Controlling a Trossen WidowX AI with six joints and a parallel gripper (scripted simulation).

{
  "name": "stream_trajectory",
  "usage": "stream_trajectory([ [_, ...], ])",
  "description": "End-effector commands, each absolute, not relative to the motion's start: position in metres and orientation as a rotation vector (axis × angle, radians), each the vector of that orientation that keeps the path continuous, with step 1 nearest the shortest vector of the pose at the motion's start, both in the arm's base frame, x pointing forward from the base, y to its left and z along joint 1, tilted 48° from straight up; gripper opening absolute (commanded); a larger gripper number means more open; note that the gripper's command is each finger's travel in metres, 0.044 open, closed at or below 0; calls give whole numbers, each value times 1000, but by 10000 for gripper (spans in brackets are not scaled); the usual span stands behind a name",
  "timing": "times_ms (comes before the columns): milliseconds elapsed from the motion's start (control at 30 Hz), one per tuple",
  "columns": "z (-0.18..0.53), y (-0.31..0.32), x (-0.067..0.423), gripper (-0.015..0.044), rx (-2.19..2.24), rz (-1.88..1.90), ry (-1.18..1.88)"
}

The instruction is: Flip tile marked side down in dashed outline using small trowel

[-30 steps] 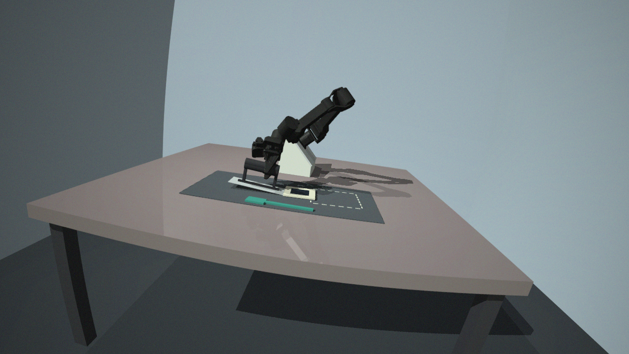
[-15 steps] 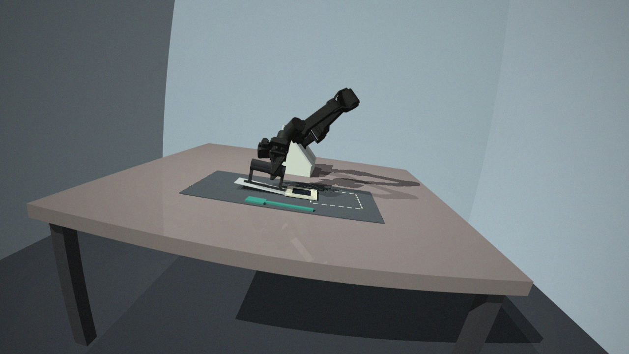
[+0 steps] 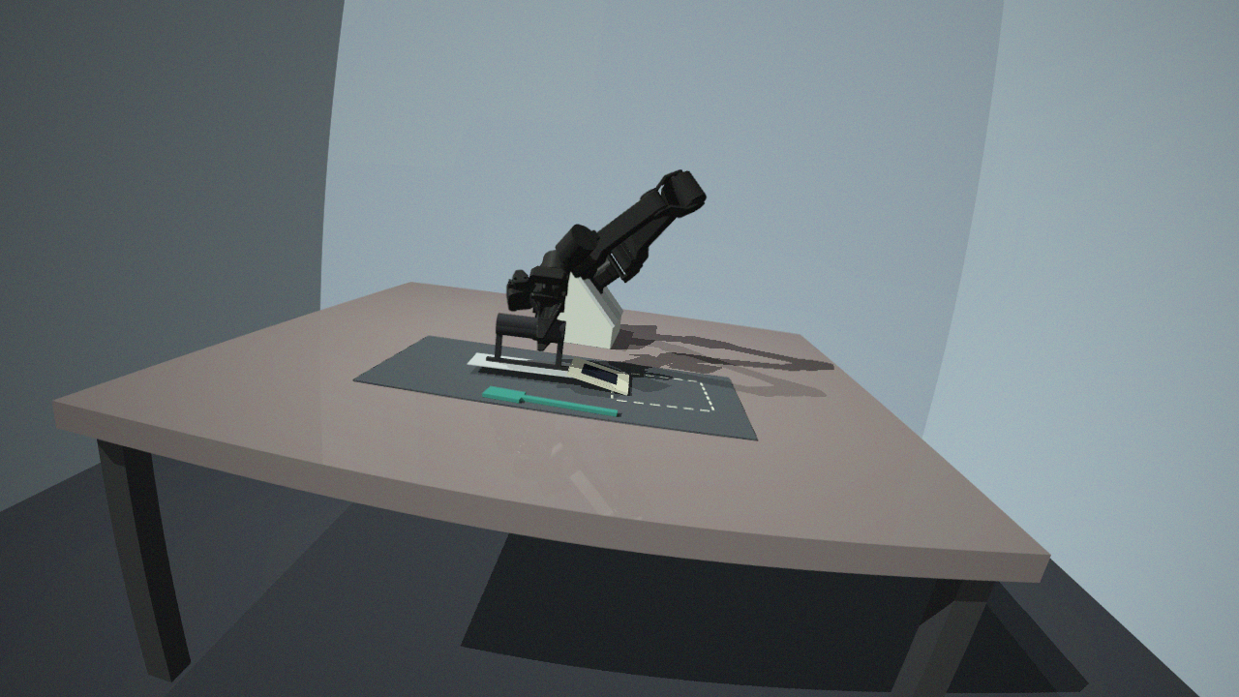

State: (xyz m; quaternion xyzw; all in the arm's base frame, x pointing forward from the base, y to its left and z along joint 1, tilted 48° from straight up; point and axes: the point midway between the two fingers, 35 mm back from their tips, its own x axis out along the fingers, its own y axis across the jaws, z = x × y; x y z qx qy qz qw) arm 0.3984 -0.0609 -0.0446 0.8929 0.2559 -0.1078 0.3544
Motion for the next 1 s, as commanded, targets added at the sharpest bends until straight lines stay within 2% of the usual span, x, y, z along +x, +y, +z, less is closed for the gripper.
stream_trajectory([
  [0,-37,-69,400,0,2320,-269,646],
  [967,23,-69,395,0,2320,-269,647],
])
